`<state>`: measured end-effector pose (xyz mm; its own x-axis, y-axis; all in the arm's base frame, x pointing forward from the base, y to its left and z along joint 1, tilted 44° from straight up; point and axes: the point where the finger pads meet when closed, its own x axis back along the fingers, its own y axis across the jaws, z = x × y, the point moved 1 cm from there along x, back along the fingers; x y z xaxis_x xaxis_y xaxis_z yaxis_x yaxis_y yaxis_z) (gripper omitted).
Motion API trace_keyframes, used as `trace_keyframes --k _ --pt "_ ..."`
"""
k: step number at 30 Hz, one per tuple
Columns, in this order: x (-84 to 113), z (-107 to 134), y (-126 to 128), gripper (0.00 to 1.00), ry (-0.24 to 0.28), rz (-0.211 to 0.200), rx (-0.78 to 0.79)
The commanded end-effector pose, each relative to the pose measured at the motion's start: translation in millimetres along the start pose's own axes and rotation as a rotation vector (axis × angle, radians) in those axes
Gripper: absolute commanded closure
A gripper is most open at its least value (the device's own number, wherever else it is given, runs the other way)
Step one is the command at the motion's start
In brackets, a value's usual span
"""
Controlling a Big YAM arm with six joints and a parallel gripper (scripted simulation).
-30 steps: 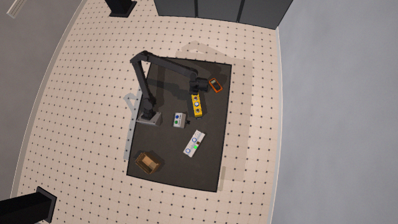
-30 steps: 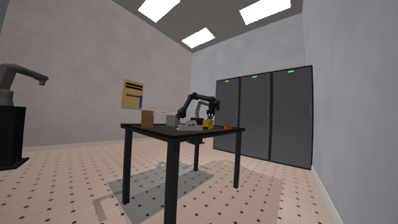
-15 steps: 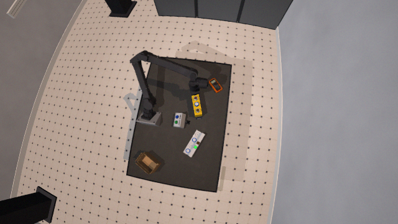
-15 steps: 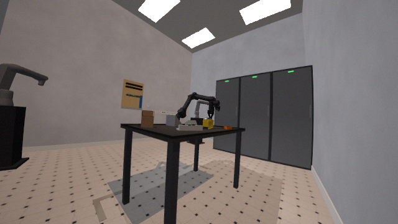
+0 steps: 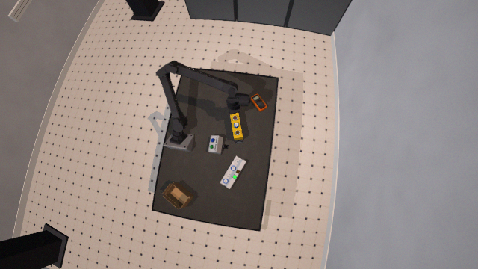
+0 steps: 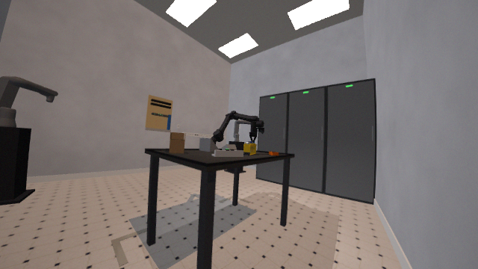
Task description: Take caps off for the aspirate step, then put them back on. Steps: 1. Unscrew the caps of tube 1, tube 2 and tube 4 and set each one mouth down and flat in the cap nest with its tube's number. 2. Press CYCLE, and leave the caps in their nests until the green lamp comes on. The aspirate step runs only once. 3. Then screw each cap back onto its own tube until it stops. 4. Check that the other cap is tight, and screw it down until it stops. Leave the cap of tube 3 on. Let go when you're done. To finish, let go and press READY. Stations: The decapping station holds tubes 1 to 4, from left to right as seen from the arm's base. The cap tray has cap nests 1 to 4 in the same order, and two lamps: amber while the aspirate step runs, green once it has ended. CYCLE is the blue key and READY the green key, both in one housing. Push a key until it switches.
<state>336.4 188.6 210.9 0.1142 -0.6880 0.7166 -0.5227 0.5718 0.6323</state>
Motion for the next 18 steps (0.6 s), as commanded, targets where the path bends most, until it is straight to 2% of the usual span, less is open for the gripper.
trace_keyframes --k 1,2,11,13,18 --pt "5.5 -8.1 4.5 1.00 -0.012 0.004 0.030" --pt "2.2 -9.3 9.9 1.00 0.004 -0.004 -0.009" --pt "0.0 -9.0 8.0 1.00 0.001 -0.001 -0.305" --pt "0.0 -9.0 8.0 1.00 0.001 -0.001 -0.305" --pt "-1.2 -8.4 7.2 1.00 0.001 -0.001 -0.472"
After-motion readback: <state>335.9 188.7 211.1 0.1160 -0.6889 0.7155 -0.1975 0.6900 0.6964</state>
